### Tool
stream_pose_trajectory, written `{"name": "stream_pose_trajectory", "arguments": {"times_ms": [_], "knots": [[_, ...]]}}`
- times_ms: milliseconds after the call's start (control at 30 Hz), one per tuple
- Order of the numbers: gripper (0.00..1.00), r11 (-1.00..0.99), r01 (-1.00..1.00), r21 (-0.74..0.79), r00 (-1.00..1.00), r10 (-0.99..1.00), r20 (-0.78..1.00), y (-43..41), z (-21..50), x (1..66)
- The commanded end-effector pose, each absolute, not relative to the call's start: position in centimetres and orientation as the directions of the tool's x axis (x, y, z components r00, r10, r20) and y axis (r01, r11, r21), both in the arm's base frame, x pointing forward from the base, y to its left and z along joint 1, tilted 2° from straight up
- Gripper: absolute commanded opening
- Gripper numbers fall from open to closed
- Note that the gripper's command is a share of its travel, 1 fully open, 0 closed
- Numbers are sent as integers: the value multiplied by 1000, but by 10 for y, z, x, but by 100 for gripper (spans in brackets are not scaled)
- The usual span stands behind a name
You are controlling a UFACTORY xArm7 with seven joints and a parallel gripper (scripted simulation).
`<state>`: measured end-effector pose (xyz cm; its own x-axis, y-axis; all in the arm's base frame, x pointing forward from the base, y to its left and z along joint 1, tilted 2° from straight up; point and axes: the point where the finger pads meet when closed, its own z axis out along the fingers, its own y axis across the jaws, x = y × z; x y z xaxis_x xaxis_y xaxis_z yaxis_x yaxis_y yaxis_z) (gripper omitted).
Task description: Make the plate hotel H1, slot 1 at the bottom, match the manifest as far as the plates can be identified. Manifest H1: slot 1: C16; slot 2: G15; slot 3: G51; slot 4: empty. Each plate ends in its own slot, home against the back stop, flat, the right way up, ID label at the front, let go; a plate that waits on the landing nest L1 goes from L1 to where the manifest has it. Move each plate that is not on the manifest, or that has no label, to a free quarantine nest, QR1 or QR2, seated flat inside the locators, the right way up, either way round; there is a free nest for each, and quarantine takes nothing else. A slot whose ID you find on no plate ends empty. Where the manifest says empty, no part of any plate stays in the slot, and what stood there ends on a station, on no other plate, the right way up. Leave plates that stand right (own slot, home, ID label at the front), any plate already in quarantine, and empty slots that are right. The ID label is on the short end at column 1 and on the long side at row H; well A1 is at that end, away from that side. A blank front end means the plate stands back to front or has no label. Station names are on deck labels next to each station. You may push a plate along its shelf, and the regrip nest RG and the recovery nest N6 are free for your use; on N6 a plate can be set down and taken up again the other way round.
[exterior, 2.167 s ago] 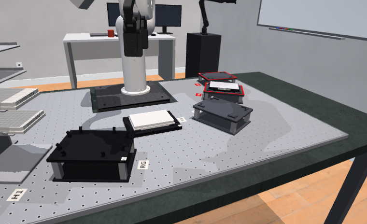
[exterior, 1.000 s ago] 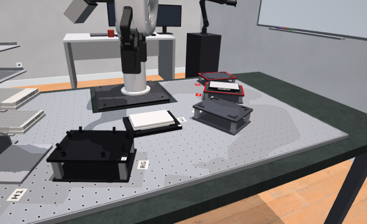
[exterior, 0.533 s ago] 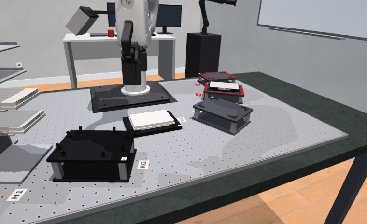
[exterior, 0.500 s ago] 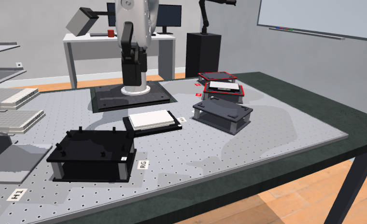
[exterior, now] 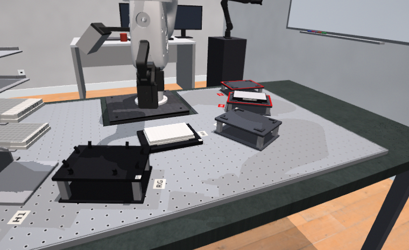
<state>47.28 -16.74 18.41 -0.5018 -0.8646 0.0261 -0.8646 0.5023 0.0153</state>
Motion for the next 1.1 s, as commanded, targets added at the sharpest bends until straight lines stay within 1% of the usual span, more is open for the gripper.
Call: {"name": "stream_pose_trajectory", "arguments": {"times_ms": [0,433,567,633,1067], "knots": [[100,502,-865,11,-502,-865,25,-168,178,474],[100,502,-865,11,-502,-865,25,-168,174,474],[100,502,-865,11,-499,-862,91,-168,174,474],[100,502,-865,11,-499,-862,91,-168,174,474],[100,502,-865,11,-476,-826,303,-168,174,474]]}}
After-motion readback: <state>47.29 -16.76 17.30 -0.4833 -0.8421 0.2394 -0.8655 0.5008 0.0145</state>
